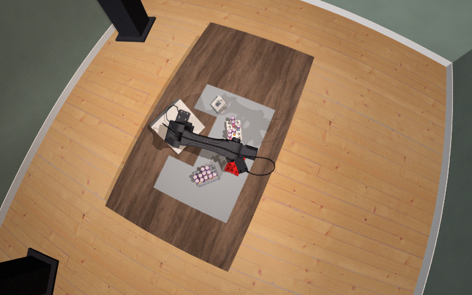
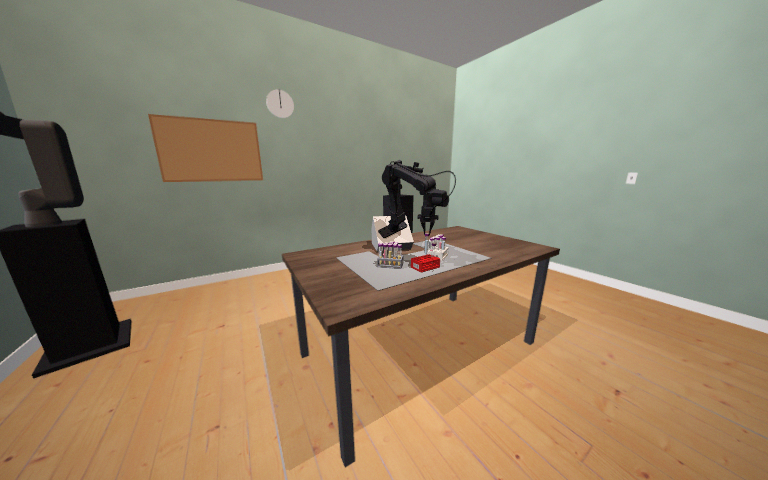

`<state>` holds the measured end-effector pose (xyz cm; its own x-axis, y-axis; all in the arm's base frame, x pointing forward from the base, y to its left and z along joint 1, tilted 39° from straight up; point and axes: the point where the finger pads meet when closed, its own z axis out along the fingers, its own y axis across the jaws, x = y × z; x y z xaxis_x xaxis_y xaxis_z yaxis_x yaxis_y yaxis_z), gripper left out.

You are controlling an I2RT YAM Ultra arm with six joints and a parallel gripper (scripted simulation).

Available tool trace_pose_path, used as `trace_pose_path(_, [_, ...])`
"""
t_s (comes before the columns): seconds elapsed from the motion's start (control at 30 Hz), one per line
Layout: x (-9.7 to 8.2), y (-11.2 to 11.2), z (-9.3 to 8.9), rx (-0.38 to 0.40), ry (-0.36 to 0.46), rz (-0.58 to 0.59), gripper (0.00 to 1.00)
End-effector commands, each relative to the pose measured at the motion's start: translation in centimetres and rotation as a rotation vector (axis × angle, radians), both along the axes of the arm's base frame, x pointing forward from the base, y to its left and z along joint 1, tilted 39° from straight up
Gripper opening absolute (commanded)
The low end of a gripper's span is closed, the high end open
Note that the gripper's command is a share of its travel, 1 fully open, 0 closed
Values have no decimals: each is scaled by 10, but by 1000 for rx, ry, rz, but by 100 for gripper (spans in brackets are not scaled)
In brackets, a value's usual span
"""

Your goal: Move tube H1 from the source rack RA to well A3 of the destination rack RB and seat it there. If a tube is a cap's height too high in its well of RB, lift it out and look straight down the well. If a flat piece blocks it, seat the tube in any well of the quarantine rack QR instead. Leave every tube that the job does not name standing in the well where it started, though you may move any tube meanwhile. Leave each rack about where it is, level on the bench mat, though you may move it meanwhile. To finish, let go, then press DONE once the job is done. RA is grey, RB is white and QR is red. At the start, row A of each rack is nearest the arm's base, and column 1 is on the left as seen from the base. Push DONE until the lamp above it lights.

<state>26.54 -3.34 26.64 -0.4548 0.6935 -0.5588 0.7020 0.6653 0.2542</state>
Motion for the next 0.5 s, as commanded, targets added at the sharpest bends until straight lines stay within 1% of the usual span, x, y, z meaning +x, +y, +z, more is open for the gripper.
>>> trace_pose_path(0.0, [0, -2, 15, -1, -61, 3, 0])
trace_pose_path(0.07, [0, -2, 15, -1, -61, 3, 0])
trace_pose_path(0.17, [-2, -3, 5, -4, -34, 1, 0])
trace_pose_path(0.2, [-2, -2, 4, -3, -32, 6, 0])
trace_pose_path(0.27, [0, -2, 13, -1, -60, 5, 0])
trace_pose_path(0.3, [1, -3, 14, -2, -64, 1, 0])
trace_pose_path(0.4, [-1, -3, 4, -3, -37, 3, 0])
trace_pose_path(0.47, [0, -2, 6, -1, -44, 7, 0])
